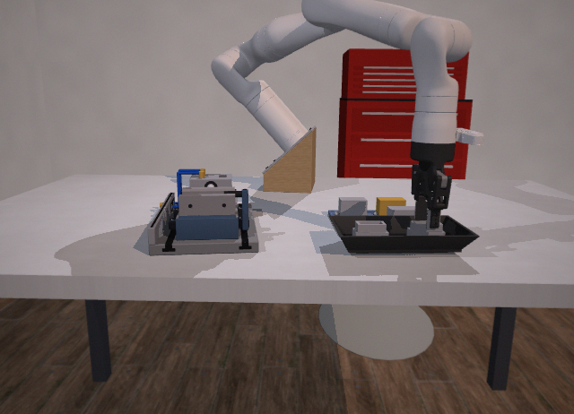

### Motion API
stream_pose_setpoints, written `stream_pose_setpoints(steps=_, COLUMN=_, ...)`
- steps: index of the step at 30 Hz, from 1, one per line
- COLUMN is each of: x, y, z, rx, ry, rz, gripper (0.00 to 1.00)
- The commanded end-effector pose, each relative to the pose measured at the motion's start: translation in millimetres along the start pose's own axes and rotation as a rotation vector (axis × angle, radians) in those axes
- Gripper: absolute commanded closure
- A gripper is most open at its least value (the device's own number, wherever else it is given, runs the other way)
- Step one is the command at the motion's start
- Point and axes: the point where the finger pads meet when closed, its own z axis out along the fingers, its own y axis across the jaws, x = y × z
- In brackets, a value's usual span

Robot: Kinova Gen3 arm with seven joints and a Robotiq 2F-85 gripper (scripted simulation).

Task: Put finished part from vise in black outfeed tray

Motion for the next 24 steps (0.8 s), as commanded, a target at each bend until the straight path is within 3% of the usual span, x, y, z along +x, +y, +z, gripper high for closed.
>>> stream_pose_setpoints(steps=1, x=0.7, y=1.4, z=-6.7, rx=-0.004, ry=0.002, rz=0.000, gripper=0.33)
stream_pose_setpoints(steps=7, x=0.7, y=1.3, z=-19.9, rx=-0.004, ry=0.002, rz=0.000, gripper=0.33)
stream_pose_setpoints(steps=21, x=0.5, y=1.0, z=-99.6, rx=-0.004, ry=0.002, rz=0.000, gripper=0.33)
stream_pose_setpoints(steps=24, x=0.4, y=1.0, z=-104.8, rx=-0.004, ry=0.002, rz=0.000, gripper=0.33)
